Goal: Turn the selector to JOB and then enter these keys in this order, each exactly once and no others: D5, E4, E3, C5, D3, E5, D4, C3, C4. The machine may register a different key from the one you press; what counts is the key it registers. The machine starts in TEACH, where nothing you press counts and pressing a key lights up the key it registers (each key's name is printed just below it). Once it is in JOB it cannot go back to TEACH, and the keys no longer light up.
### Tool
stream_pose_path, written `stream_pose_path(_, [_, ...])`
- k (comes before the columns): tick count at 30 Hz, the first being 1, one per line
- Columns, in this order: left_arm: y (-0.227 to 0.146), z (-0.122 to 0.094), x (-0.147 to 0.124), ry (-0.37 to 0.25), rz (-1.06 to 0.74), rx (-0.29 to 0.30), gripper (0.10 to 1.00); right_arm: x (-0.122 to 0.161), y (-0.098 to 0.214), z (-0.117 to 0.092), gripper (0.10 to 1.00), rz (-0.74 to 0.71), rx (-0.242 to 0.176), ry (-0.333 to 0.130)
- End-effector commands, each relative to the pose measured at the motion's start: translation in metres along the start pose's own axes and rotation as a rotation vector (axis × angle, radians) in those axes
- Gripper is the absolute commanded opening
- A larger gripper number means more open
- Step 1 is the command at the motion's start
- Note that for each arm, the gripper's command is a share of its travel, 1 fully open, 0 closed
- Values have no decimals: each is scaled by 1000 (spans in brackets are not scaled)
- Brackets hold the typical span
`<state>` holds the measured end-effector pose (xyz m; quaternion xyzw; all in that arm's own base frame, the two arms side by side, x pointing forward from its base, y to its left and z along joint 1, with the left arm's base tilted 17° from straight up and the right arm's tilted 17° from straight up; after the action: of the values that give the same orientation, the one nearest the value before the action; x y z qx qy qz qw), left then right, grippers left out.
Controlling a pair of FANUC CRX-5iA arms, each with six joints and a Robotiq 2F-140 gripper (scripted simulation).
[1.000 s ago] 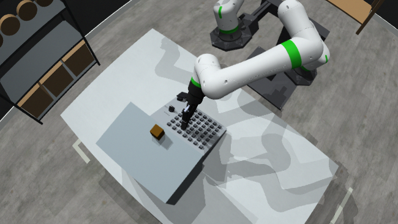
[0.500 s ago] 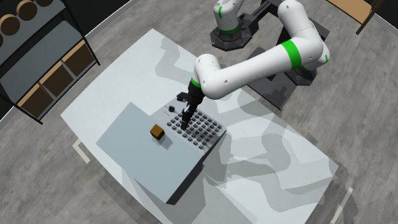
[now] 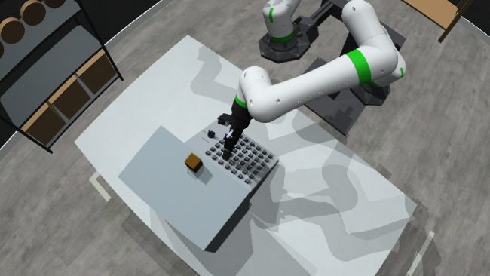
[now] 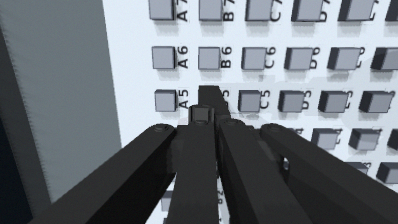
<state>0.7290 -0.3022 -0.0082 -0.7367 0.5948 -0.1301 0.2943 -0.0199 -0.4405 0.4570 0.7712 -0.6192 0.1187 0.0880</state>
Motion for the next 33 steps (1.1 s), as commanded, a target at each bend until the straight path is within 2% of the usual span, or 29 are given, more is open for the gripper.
stream_pose_path(1, [-1, -1, 1, 2, -1, 2, 99, 0, 0, -1, 1000, 0, -1, 2])
stream_pose_path(10, [-1, -4, 1, 2, -1, 1, 99, 0, 0, -1, 1000, 0, -1, 2])
stream_pose_path(33, [-1, -33, 1, 2, -1, 1, 99, 0, 0, -1, 1000, 0, -1, 2])
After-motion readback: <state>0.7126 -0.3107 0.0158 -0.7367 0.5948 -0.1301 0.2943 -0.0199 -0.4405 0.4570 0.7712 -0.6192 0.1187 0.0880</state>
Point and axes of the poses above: on each arm, the point where the finger pads meet when closed, its own z axis out along the fingers, its own y axis across the jaws, x = y × z, the point moved 5 cm from there along -z, back along the fingers, and after that the axes turned 13 degrees about -z, right-handed, at the moved point
